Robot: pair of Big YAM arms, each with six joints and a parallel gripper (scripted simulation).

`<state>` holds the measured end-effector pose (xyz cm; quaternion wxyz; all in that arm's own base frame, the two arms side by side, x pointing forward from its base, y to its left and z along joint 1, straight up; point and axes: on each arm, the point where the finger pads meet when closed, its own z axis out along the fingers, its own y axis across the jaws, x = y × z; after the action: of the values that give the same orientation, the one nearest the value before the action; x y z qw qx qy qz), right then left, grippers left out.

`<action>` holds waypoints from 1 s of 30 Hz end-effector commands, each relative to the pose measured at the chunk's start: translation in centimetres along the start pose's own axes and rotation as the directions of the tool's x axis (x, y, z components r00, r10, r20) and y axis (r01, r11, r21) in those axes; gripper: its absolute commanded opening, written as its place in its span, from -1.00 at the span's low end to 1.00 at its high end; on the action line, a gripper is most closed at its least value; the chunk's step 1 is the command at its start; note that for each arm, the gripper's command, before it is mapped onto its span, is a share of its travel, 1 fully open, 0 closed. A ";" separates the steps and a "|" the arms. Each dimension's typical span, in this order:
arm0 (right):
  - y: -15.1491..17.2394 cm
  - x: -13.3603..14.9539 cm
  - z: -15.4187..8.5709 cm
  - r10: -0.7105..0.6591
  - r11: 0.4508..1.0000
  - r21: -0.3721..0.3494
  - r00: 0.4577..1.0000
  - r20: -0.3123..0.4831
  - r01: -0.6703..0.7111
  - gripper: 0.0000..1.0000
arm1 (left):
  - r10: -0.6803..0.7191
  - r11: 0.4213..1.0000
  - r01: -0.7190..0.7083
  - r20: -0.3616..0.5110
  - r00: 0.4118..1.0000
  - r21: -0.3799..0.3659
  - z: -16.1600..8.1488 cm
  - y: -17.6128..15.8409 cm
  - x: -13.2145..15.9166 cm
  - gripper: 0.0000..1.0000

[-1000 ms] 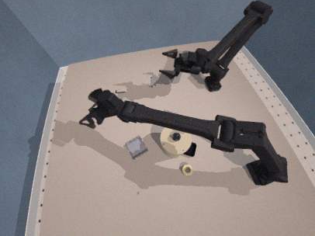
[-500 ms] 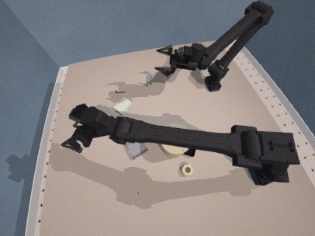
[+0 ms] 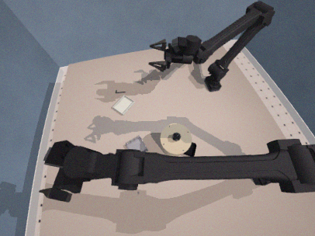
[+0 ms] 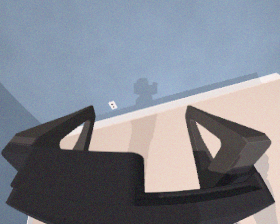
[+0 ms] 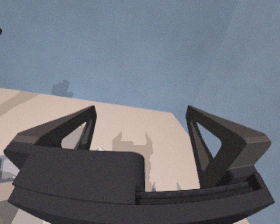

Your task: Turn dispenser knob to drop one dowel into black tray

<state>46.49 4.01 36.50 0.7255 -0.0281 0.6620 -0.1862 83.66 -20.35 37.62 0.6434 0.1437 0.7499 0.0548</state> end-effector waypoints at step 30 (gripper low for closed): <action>-4.4 -9.6 7.6 0.213 0.969 -0.119 0.977 -0.032 -0.215 1.00 | -0.210 0.973 0.221 0.141 0.968 -0.072 -23.0 27.2 -5.0 1.00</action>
<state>50.88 1.73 44.66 0.7258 -0.0126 0.6832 -0.0791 67.39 6.88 51.83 0.6879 0.0409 0.7243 0.0212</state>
